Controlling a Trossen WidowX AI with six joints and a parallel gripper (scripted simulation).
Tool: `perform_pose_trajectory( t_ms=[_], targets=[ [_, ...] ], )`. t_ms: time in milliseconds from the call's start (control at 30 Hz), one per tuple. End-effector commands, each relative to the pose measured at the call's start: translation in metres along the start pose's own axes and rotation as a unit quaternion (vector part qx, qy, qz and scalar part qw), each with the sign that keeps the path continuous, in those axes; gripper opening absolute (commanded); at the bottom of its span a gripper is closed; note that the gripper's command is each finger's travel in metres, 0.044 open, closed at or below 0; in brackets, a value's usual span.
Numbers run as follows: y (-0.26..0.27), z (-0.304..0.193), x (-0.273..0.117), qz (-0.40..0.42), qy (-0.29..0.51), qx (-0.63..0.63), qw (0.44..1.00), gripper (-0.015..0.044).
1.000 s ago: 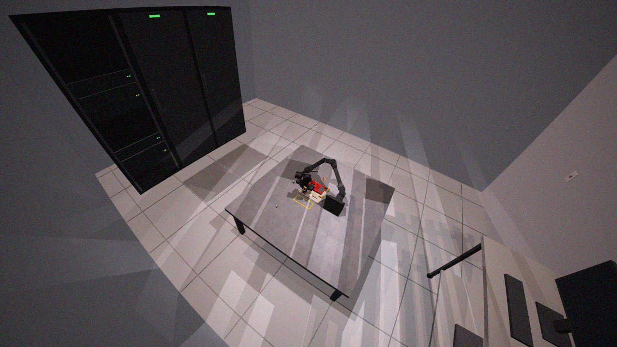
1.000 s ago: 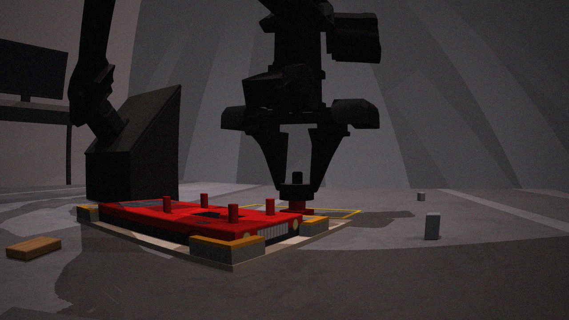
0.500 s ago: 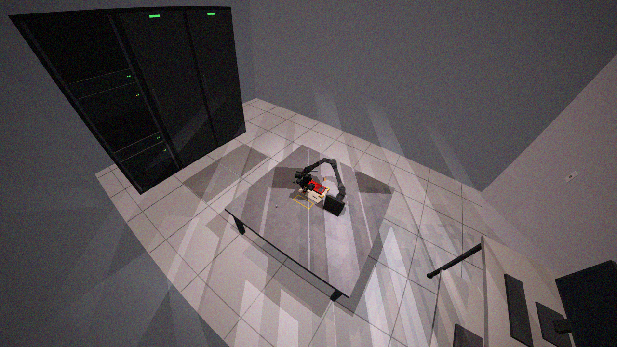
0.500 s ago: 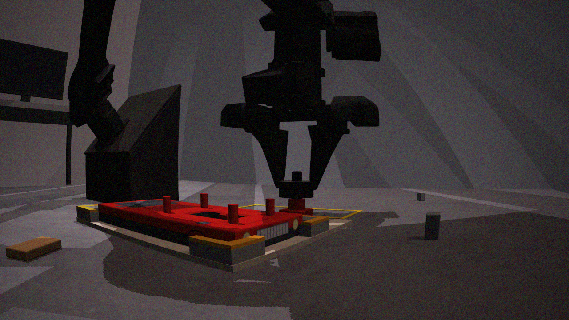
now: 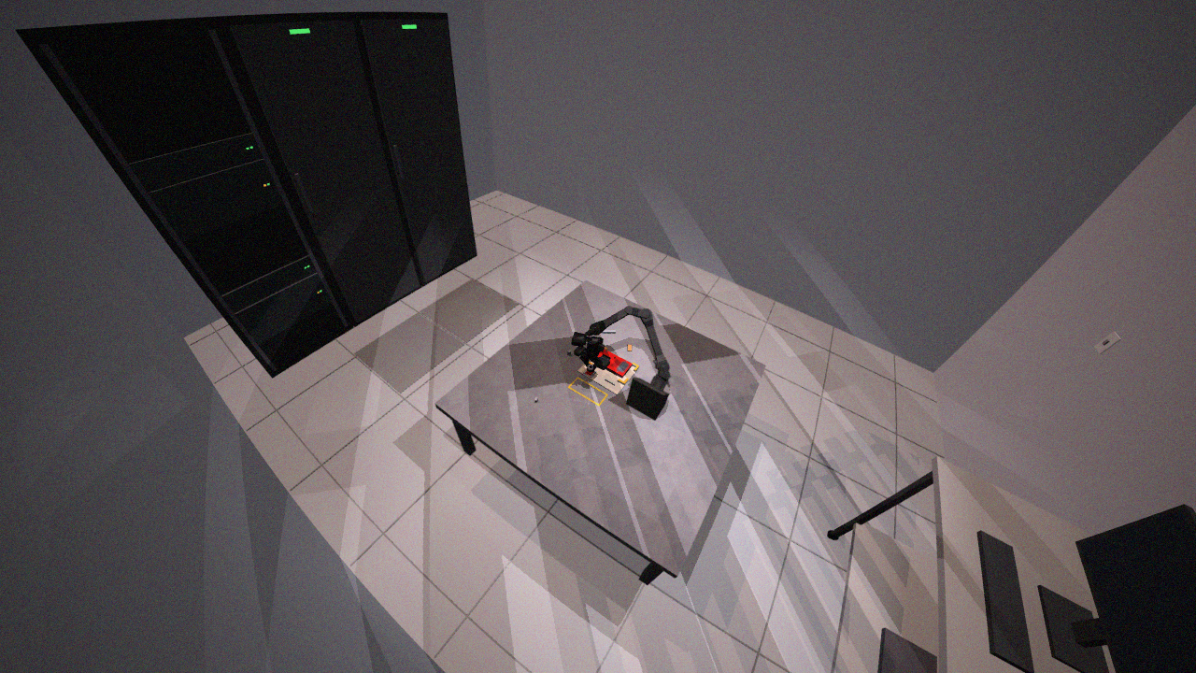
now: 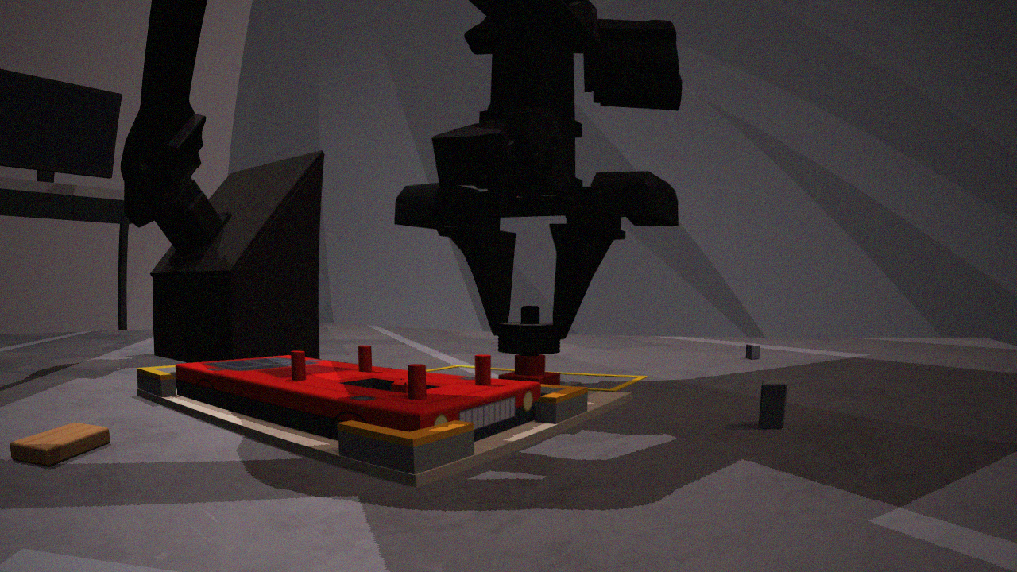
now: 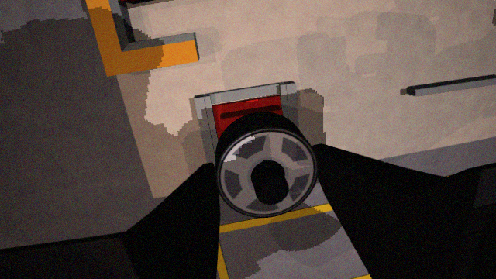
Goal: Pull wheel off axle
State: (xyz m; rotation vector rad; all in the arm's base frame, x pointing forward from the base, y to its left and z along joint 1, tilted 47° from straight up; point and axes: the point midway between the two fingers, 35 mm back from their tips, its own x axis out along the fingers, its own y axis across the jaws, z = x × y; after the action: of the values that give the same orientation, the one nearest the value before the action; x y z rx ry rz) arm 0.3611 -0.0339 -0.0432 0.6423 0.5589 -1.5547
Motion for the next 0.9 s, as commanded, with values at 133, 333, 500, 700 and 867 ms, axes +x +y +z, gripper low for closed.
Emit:
perform_pose_trajectory(
  t_ms=[133,333,500,700,867],
  targets=[
    [-0.0003,-0.0023,-0.0082,0.004,0.001,-0.005,1.000,0.0000],
    [-0.0003,-0.0023,-0.0102,0.004,0.001,-0.005,1.000,0.0000],
    [-0.0003,-0.0024,-0.0118,0.005,0.001,-0.005,1.000,0.0000],
    [-0.0003,-0.0024,-0.0138,0.005,0.001,-0.005,1.000,0.0000],
    [-0.0003,-0.0024,-0.0155,0.005,0.001,-0.005,1.000,0.0000]
  ],
)
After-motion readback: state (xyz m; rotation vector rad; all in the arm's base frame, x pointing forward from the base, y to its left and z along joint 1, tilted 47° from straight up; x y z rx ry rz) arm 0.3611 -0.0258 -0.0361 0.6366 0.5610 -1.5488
